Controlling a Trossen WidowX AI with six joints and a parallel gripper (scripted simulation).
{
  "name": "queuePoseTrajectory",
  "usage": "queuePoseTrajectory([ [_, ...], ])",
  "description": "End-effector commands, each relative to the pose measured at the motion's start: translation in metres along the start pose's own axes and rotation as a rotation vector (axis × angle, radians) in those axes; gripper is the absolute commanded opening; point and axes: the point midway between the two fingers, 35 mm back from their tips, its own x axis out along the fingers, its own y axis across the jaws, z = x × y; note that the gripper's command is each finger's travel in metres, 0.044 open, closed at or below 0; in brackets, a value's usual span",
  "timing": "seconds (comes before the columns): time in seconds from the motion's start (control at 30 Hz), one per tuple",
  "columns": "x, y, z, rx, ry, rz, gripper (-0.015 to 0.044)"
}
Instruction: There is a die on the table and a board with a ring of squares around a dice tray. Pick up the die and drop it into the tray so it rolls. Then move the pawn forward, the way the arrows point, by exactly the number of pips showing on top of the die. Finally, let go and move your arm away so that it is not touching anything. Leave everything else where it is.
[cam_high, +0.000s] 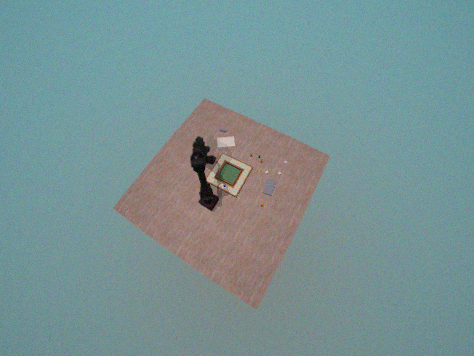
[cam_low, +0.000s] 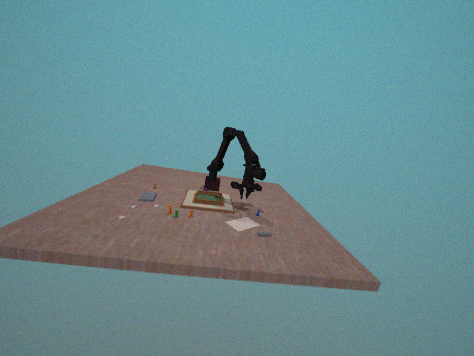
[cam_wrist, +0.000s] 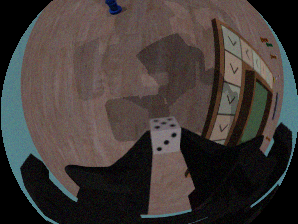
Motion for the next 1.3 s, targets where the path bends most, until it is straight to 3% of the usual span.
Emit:
queuePoseTrajectory([
  [0.0, -0.03, 0.001, 0.003, -0.006, -0.015, 0.019, 0.0],
  [0.33, -0.098, -0.01, -0.002, 0.003, -0.026, 0.014, 0.0],
  [1.27, -0.07, -0.141, 0.004, 0.124, -0.023, 0.003, 0.0],
])
